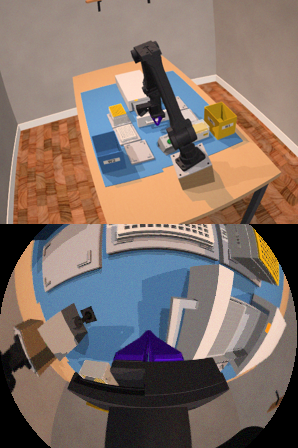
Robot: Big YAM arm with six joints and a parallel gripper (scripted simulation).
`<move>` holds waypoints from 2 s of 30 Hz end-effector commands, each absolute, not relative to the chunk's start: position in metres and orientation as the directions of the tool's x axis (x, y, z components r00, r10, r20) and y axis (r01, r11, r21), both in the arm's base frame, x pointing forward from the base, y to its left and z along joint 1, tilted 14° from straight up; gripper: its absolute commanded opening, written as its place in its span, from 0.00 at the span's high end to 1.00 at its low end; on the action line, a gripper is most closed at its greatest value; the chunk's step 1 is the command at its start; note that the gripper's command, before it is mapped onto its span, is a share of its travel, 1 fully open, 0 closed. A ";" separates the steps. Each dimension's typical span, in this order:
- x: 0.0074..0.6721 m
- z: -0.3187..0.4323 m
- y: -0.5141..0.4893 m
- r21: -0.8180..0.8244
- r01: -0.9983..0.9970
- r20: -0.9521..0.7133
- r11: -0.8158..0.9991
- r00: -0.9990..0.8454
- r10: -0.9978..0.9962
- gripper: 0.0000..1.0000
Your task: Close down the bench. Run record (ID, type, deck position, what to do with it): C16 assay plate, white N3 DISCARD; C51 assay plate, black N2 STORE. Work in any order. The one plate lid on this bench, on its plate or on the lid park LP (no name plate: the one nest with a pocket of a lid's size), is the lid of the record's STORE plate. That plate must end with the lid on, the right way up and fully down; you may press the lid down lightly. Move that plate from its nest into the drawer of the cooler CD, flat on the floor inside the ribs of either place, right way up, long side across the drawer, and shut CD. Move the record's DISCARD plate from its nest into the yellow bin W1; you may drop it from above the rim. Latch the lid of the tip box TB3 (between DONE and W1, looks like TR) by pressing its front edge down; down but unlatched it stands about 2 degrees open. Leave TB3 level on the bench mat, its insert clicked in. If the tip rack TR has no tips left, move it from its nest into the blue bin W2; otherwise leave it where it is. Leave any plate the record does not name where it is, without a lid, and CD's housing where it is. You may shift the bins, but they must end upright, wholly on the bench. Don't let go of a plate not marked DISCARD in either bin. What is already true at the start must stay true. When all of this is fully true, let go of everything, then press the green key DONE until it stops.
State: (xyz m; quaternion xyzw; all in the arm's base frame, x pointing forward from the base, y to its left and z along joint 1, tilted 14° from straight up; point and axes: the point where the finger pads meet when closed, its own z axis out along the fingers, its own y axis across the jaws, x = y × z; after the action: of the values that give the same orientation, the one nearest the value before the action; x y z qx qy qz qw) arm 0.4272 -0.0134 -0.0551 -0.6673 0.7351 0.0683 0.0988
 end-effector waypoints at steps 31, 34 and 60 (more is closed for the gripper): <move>0.484 -0.044 -0.016 -0.066 -0.993 -0.237 0.101 -0.083 -0.968 1.00; 0.490 -0.044 -0.017 -0.074 -0.992 -0.236 0.101 -0.081 -0.968 1.00; 0.511 -0.034 -0.020 -0.102 -0.990 -0.235 0.101 -0.074 -0.969 1.00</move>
State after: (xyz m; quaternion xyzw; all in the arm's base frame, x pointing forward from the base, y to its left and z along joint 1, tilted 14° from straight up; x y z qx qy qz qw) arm 0.4731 -0.0184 -0.0571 -0.6663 0.7361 0.0746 0.0934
